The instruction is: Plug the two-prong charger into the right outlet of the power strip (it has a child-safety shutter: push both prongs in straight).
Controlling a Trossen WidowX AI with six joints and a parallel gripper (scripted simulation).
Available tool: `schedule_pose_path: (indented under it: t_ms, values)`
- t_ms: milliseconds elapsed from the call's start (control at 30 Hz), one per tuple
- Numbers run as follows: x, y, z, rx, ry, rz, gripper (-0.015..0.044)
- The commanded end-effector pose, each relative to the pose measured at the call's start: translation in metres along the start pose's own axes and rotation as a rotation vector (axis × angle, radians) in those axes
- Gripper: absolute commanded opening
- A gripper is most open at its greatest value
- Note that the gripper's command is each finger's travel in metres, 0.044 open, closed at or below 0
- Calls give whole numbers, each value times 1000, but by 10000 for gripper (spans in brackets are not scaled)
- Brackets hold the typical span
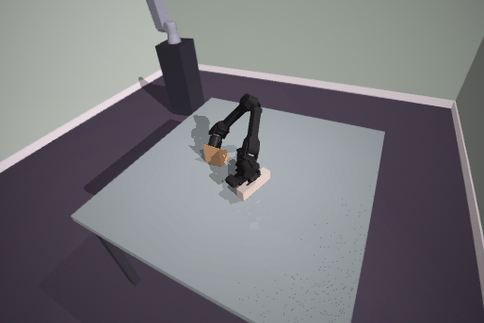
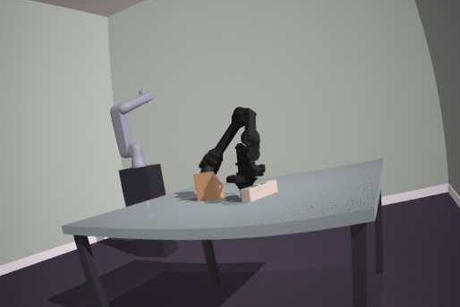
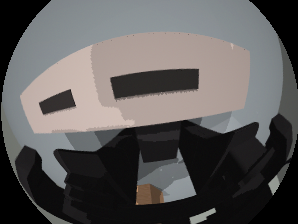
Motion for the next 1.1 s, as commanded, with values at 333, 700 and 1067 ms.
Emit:
schedule_pose_path:
  t_ms: [333, 700, 1067]
  values:
    - [0, 0, 0, -1, -1, -2, 0]
    - [0, 0, 0, -1, -1, -2, 105]
    - [0, 0, 0, -1, -1, -2, 394]
Point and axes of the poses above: the point midway between the two fingers, 35 mm back from their tips, its own z axis out along the fingers, its own x axis across the jaws, y = z × x, the point moved 1 cm from there along -z, back along the fingers, and after that the axes turned 11 degrees about -z, right-handed, at the moved point
